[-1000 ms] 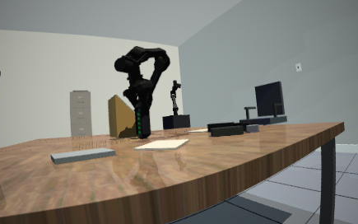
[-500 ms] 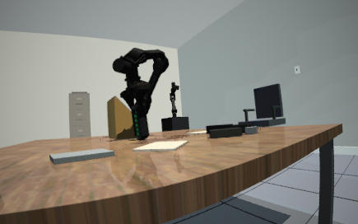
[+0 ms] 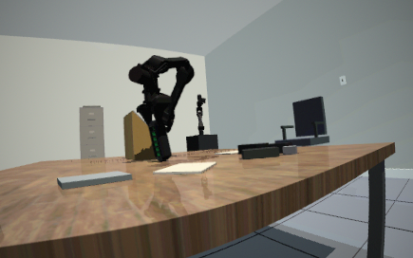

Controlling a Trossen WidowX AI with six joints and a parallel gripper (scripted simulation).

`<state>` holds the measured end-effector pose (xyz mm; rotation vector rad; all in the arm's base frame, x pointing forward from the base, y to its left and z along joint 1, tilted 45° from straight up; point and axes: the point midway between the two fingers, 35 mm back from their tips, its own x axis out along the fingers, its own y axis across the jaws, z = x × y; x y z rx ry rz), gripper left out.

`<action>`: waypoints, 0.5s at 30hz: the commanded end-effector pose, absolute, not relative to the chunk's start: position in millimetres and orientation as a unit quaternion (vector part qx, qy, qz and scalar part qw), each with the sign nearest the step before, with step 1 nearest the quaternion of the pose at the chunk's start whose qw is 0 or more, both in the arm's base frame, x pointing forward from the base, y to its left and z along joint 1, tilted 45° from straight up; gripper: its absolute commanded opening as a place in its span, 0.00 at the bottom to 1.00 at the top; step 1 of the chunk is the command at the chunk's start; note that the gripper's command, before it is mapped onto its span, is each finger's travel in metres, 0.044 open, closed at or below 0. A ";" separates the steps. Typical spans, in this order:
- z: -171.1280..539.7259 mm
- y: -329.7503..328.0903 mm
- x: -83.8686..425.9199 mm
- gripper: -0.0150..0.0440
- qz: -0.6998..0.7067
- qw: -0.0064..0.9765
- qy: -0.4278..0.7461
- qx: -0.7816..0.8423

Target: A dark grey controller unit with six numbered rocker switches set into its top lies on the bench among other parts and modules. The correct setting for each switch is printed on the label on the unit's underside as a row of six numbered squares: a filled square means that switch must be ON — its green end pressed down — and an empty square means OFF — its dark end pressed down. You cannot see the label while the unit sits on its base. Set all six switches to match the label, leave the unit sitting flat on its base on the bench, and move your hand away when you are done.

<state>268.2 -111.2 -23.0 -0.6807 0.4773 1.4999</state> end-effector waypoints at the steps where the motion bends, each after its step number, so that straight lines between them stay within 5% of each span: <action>1: -28.1 -111.3 268.7 0.83 0.663 0.650 0.216 -0.302; 15: -36.9 -116.7 270.0 0.83 0.658 0.646 0.227 -0.313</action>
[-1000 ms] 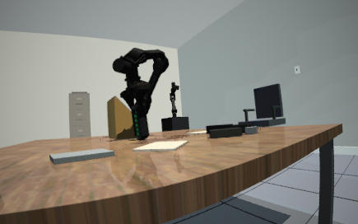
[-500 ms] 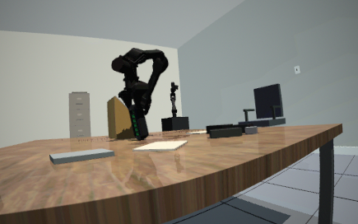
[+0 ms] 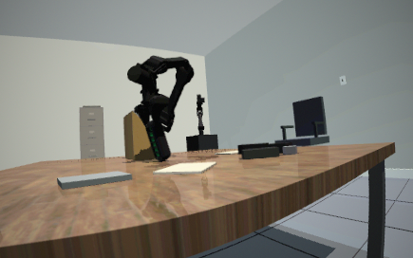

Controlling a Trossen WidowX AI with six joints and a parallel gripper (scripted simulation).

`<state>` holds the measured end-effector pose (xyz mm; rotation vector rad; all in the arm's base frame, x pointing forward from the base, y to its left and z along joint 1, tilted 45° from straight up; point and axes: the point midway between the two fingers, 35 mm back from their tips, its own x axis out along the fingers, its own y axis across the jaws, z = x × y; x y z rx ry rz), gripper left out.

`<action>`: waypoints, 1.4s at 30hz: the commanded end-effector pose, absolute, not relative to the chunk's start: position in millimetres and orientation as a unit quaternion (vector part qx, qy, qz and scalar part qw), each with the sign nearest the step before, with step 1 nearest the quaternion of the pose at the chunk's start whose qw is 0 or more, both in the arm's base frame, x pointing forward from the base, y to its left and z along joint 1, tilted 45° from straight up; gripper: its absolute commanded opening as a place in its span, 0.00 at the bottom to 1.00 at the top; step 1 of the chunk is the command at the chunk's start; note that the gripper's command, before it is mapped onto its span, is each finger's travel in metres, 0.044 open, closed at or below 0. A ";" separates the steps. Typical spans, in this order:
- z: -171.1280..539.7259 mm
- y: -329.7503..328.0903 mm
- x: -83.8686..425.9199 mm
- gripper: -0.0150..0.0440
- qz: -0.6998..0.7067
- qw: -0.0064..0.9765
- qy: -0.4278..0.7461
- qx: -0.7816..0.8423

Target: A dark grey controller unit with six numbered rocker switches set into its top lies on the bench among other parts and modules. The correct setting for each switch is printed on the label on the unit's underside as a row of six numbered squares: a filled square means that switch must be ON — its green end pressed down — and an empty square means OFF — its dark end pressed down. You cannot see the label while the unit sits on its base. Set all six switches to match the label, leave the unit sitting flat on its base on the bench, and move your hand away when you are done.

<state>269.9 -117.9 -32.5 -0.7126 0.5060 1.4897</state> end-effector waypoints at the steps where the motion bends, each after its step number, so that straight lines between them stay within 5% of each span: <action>1: -37.5 -117.1 270.1 0.83 0.657 0.646 0.228 -0.314; 42: -66.4 -130.0 274.0 0.83 0.653 0.643 0.236 -0.323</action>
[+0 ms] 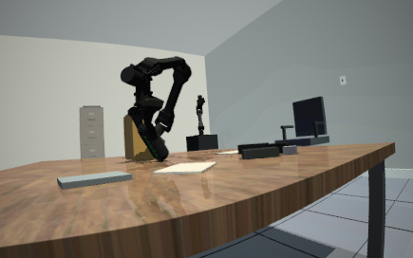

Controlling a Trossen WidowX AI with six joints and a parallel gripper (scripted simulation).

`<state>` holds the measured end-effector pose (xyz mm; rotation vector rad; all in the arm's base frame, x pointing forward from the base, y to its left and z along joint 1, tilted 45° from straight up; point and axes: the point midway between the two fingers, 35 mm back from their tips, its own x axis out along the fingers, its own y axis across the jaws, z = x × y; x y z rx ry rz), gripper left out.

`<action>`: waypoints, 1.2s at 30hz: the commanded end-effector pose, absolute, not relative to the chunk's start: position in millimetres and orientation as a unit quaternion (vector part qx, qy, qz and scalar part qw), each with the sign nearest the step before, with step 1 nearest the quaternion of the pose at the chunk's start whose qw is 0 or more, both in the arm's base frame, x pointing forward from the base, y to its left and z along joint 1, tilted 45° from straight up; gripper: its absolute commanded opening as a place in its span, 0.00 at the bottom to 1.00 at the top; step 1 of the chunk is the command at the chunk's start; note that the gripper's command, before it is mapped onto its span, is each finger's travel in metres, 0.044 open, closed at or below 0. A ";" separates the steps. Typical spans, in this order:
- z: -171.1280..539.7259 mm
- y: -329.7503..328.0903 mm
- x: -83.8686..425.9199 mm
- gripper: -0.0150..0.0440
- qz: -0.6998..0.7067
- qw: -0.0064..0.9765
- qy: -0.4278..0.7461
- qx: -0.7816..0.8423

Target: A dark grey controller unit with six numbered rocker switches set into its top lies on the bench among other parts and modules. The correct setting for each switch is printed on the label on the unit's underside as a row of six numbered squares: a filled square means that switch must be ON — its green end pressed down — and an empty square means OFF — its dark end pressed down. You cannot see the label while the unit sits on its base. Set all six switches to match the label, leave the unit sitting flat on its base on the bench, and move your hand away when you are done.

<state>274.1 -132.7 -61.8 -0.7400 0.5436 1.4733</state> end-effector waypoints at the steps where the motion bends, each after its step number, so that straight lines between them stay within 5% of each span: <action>1: -67.2 -130.2 274.1 0.83 0.653 0.643 0.236 -0.323; 36: -94.2 -135.4 277.4 0.83 0.653 0.643 0.236 -0.324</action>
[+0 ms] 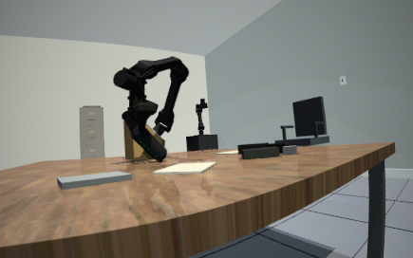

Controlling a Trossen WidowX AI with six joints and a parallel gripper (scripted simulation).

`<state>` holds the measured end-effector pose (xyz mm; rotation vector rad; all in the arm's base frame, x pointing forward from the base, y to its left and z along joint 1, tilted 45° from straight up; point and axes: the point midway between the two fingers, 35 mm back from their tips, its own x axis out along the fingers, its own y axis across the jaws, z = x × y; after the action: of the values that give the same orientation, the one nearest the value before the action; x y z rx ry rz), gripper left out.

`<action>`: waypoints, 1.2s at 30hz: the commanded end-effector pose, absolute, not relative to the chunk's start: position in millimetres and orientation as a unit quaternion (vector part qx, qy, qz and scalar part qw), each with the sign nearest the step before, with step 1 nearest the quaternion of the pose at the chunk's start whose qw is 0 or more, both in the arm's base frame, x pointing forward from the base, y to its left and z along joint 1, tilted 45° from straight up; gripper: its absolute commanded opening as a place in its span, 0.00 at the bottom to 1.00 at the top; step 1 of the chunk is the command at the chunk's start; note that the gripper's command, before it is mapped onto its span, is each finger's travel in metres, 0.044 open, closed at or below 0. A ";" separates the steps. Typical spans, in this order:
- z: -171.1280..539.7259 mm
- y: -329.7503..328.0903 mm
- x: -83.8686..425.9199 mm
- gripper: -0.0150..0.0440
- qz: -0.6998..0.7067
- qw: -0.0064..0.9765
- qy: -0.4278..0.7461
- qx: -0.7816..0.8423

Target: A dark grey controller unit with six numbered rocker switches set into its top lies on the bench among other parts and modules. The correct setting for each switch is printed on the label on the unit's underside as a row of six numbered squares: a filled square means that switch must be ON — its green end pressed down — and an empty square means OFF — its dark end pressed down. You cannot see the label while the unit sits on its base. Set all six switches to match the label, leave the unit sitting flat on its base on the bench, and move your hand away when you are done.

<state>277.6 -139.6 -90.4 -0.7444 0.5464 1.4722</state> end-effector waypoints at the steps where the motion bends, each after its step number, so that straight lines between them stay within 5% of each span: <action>1: -94.9 -135.4 277.5 0.83 0.653 0.643 0.236 -0.324; 36: -122.4 -134.4 280.5 0.83 0.653 0.643 0.236 -0.324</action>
<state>280.4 -139.5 -119.9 -0.7519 0.5443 1.4759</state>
